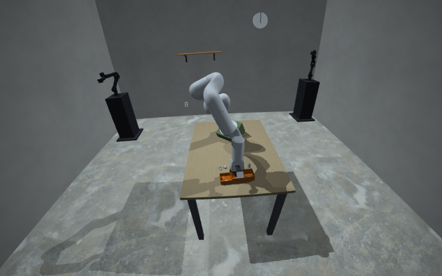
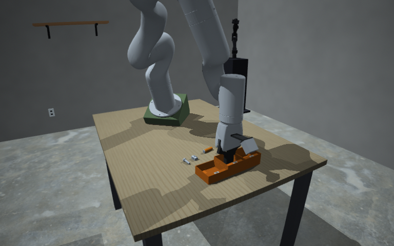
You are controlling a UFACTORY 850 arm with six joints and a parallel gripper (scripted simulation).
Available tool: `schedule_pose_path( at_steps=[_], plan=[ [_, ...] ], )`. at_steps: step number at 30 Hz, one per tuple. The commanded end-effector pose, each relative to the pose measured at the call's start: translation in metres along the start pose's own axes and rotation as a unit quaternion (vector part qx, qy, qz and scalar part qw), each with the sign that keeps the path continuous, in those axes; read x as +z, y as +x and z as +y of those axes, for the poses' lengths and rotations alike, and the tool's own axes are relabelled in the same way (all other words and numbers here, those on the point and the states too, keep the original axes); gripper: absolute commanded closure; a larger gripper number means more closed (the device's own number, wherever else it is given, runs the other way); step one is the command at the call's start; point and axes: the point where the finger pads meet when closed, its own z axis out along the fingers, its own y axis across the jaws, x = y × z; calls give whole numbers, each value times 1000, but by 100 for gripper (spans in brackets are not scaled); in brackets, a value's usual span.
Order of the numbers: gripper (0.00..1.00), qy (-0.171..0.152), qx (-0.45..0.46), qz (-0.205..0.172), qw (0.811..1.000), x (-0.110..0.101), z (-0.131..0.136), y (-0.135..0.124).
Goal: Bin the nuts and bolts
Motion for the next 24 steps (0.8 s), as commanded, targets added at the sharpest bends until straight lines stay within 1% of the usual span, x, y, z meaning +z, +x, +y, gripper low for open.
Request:
schedule_pose_path(
  at_steps=[1, 22, 24],
  plan=[
    [93, 0, 0, 1, 1000, -1, 0, 1],
    [93, 0, 0, 1, 1000, -1, 0, 1],
    [93, 0, 0, 1, 1000, -3, 0, 1]
  ],
)
